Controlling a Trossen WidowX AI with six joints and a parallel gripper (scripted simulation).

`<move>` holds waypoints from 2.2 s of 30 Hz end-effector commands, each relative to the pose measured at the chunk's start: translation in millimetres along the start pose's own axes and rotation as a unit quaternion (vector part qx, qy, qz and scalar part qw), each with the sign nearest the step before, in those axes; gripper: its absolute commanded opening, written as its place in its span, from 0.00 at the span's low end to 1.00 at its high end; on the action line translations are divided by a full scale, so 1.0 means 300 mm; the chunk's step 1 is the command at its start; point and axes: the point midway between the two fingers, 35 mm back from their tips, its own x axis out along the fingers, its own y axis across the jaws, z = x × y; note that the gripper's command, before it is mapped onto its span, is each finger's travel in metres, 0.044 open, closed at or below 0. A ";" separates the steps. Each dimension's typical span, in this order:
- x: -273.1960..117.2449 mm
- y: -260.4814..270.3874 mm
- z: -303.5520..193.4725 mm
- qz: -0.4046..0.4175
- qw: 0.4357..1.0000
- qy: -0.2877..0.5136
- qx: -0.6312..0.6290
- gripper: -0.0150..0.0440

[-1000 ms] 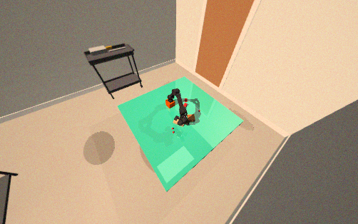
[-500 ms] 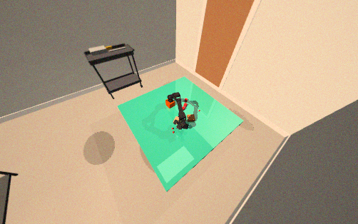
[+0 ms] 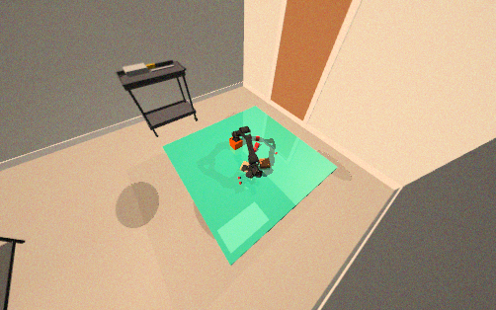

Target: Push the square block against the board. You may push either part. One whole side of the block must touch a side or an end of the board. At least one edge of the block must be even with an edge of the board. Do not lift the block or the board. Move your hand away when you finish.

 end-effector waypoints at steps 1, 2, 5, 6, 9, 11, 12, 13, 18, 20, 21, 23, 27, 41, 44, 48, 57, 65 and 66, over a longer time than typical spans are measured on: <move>0.003 -0.003 -0.028 -0.002 1.000 0.003 0.003 0.25; 0.003 -0.003 -0.033 -0.002 1.000 0.004 0.003 0.25; 0.004 -0.002 -0.048 -0.002 1.000 0.004 0.003 0.25; 0.004 -0.001 -0.053 -0.002 1.000 0.004 0.003 0.25; 0.004 -0.001 -0.067 -0.002 1.000 0.004 0.003 0.25; 0.004 0.000 -0.077 -0.002 1.000 0.004 0.003 0.25; 0.004 0.000 -0.082 -0.002 1.000 0.004 0.003 0.25; 0.004 0.000 -0.087 -0.002 1.000 0.004 0.003 0.25; 0.004 0.001 -0.112 -0.002 1.000 0.004 0.003 0.25; 0.004 0.002 -0.122 -0.002 1.000 0.005 0.003 0.25; 0.004 0.002 -0.127 -0.002 1.000 0.005 0.003 0.25; 0.004 0.002 -0.137 -0.002 1.000 0.005 0.003 0.25; 0.004 0.002 -0.156 -0.002 1.000 0.005 0.003 0.25; 0.004 0.000 -0.225 -0.002 1.000 0.006 0.003 0.25; 0.004 -0.001 -0.240 -0.002 1.000 0.006 0.003 0.25; 0.004 -0.002 -0.259 -0.002 1.000 0.006 0.003 0.25; 0.004 -0.007 -0.304 -0.002 1.000 0.007 0.003 0.25; 0.004 -0.012 -0.343 -0.002 1.000 0.007 0.003 0.25; 0.004 -0.013 -0.348 -0.002 1.000 0.007 0.003 0.25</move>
